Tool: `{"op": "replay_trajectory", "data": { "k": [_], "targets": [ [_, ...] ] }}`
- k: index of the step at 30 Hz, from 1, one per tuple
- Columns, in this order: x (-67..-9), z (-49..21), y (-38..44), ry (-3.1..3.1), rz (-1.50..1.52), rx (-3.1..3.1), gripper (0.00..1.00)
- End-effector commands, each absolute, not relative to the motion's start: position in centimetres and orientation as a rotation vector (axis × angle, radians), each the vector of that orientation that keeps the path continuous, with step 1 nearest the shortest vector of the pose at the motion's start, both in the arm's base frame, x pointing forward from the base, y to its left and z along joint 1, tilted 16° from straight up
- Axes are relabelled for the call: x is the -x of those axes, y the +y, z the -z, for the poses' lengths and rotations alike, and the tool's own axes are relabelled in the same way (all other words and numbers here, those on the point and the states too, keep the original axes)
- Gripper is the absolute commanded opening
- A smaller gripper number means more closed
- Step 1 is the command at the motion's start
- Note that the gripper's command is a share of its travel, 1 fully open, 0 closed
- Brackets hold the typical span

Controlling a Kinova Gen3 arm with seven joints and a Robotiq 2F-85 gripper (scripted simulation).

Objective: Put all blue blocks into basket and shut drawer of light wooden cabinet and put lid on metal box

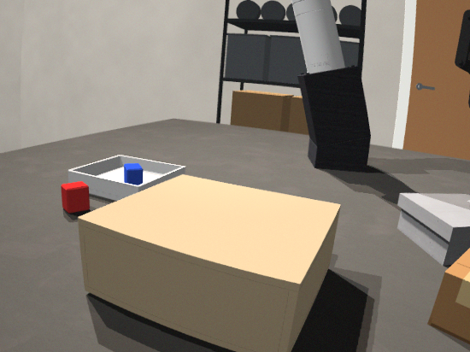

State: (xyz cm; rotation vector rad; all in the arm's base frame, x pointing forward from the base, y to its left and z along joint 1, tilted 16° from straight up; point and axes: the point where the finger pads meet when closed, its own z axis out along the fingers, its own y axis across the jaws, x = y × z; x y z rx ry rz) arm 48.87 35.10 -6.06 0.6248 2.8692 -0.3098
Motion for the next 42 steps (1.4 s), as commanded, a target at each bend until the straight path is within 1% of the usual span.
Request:
{"op": "replay_trajectory", "data": {
  "k": [1, 13, 14, 42],
  "targets": [
    [-51.79, 5.41, 34.74, 2.899, 0.331, -0.527, 1.0],
    [-52.42, 5.24, 34.55, 2.902, 0.334, -0.506, 1.0],
    [-52.42, 5.24, 34.55, 2.902, 0.334, -0.506, 0.93],
    [-52.42, 5.24, 34.55, 2.902, 0.334, -0.506, 0.93]
  ]
}}
